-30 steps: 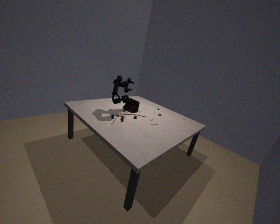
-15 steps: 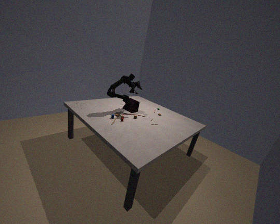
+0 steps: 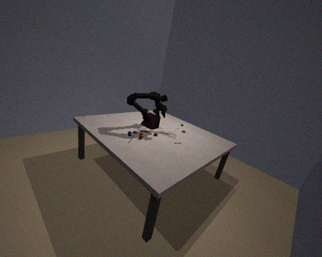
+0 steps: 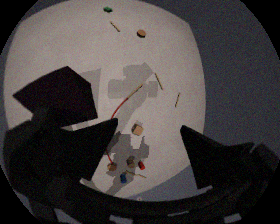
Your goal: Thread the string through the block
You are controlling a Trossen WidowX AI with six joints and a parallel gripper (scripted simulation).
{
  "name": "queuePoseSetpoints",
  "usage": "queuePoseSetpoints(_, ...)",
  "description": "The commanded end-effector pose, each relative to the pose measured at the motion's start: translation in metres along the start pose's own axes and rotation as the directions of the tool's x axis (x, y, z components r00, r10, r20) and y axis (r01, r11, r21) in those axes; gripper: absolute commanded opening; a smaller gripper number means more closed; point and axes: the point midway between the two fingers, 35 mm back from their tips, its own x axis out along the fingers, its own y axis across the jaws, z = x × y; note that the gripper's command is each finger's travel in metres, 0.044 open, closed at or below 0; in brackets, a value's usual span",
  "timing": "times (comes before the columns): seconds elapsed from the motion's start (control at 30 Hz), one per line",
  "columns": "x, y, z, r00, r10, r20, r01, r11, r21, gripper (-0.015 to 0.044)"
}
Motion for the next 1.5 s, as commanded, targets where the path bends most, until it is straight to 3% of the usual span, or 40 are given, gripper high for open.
queuePoseSetpoints(0.0,0.043,-0.007,-0.034,0.98,0.151,-0.133,-0.137,0.985,0.109,0.044)
queuePoseSetpoints(0.23,0.097,0.003,-0.087,0.892,0.378,-0.248,-0.309,0.91,0.276,0.044)
queuePoseSetpoints(0.83,0.097,0.005,-0.088,0.889,0.387,-0.244,-0.317,0.906,0.281,0.044)
queuePoseSetpoints(1.1,0.097,0.005,-0.088,0.889,0.387,-0.245,-0.317,0.906,0.282,0.0239)
queuePoseSetpoints(1.47,0.097,0.005,-0.088,0.889,0.387,-0.245,-0.317,0.906,0.282,0.0239)
